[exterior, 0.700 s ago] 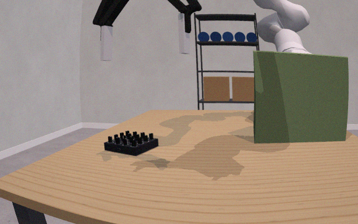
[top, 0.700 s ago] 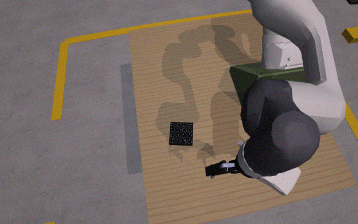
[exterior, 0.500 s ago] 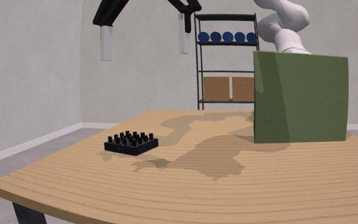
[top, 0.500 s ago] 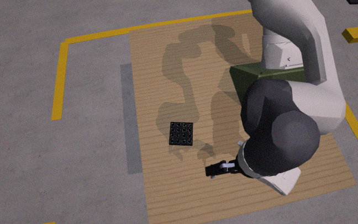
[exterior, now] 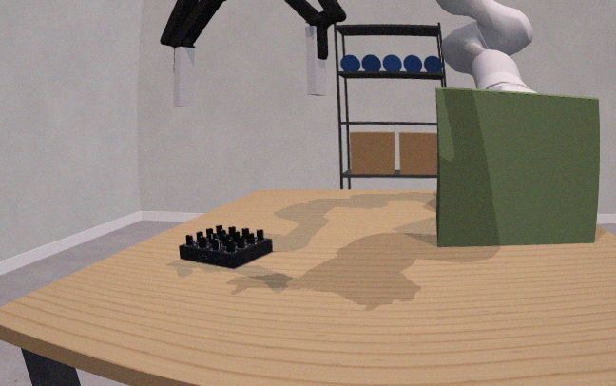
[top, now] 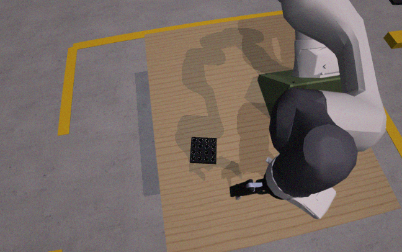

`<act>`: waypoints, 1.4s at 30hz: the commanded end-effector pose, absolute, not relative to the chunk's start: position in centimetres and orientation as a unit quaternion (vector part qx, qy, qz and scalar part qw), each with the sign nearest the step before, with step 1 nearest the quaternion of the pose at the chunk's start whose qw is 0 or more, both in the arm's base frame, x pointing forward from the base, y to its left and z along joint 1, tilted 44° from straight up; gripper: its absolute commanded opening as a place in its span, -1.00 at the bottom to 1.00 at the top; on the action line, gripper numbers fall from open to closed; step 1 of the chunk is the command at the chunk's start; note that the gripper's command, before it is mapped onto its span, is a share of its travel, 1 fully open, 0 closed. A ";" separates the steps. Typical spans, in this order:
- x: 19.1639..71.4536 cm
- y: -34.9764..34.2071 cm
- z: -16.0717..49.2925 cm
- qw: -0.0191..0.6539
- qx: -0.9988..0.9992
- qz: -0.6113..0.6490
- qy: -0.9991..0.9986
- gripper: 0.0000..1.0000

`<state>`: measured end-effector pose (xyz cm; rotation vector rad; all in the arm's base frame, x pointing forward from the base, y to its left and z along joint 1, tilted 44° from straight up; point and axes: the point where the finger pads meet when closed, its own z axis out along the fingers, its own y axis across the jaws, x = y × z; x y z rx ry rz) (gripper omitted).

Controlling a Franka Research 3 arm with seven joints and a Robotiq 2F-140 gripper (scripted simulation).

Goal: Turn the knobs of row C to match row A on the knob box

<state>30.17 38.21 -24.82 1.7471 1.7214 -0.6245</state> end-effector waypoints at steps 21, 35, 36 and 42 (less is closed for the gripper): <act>36.2 31.1 -23.9 0.355 0.797 -0.147 0.467 1.00; 38.8 27.3 -22.8 0.370 0.847 -0.103 0.367 1.00; 38.8 27.3 -22.8 0.370 0.847 -0.103 0.367 1.00; 40.1 25.2 -22.1 0.376 0.869 -0.080 0.312 1.00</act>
